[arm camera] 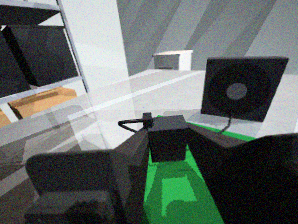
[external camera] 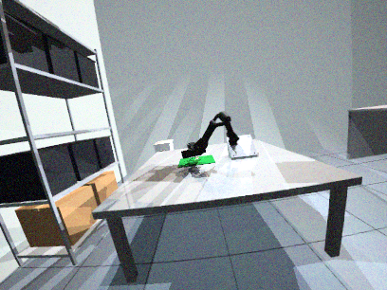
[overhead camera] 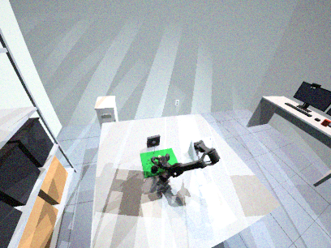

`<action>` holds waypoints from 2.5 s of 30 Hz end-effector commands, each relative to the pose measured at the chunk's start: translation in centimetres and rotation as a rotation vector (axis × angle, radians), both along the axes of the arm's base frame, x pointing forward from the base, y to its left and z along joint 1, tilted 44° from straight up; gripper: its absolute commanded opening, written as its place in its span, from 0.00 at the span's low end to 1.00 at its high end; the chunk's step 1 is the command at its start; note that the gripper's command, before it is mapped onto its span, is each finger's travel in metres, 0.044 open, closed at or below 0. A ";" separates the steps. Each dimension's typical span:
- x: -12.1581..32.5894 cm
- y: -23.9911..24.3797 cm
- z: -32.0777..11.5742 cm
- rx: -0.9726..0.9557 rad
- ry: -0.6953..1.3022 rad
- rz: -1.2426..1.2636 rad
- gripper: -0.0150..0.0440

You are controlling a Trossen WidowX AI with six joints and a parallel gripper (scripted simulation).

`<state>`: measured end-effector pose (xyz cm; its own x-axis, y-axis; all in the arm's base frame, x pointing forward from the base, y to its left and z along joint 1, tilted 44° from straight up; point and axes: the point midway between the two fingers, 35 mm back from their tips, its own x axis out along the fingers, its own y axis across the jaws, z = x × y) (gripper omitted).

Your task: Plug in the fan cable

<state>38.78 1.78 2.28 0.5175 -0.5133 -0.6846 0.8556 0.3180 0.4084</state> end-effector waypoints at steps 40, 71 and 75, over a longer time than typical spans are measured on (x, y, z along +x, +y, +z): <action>0.2 1.8 -2.1 0.002 -0.004 -0.003 0.25; 0.3 3.3 -3.8 0.001 0.006 0.003 0.25; 0.3 3.3 -3.8 0.001 0.006 0.003 0.25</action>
<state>39.06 5.09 -1.49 0.5154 -0.5115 -0.6876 0.8569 0.3185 0.4054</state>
